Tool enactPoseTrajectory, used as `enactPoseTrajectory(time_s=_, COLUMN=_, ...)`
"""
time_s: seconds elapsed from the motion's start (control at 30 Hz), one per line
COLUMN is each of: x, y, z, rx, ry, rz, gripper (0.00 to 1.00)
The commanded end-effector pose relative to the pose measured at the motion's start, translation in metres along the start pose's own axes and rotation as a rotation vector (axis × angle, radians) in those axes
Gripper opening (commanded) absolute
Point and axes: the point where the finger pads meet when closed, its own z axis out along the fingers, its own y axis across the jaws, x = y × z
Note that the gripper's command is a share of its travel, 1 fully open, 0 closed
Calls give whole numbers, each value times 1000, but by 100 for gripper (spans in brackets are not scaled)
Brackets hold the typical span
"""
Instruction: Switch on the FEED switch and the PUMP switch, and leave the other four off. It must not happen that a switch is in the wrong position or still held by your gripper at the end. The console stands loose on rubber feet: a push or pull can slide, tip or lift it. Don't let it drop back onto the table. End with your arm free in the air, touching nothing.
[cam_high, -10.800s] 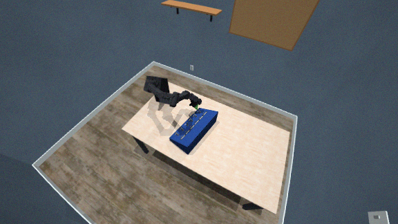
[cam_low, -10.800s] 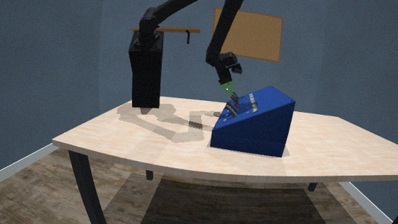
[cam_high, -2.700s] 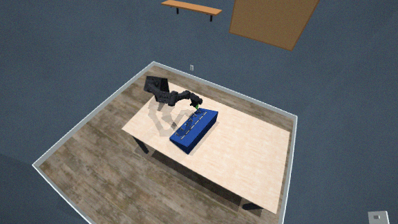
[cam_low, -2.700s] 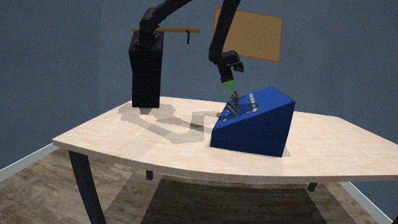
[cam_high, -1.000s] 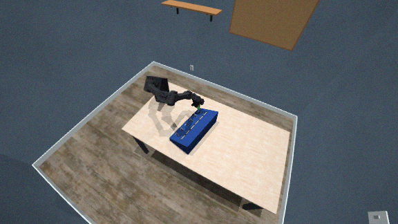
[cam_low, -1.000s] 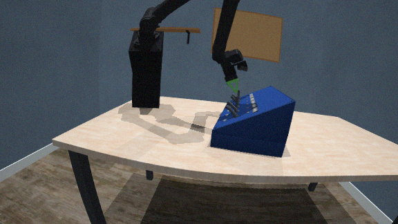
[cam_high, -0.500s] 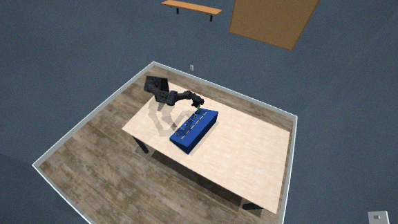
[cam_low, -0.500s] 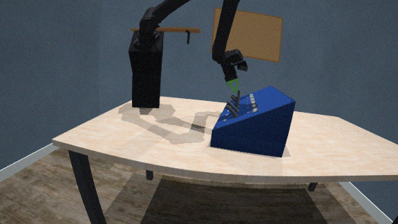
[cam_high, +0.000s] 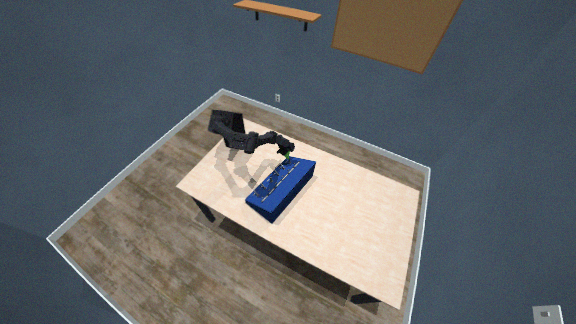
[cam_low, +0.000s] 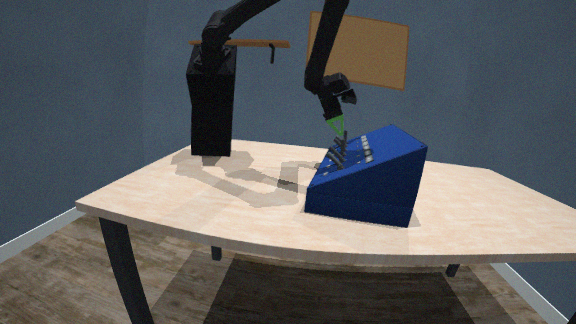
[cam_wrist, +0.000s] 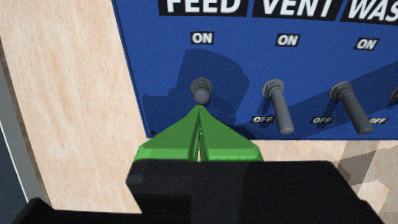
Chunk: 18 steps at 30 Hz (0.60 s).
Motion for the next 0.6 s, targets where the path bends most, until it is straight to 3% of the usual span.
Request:
enactPoseTrajectory(time_s=0.0, x=10, y=-5, z=3, rx=9, ry=-3, rz=3, gripper=0)
enactPoseTrajectory(time_s=0.1, x=12, y=-4, z=2, rx=8, ry=-5, rz=2, gripper=0)
enactPoseTrajectory(time_s=0.23, x=-12, y=1, z=-14, rx=-3, ry=-51, rz=25, gripper=0)
enactPoseTrajectory(time_s=0.4, x=-6, y=3, z=-35, rx=-9, ry=-32, rz=13, gripper=0)
enactPoseTrajectory(time_s=0.47, x=-6, y=3, z=-35, rx=-9, ry=-32, rz=13, gripper=0)
enactPoseTrajectory(time_s=0.57, x=-5, y=3, z=-57, rx=-9, ry=-32, rz=13, gripper=0)
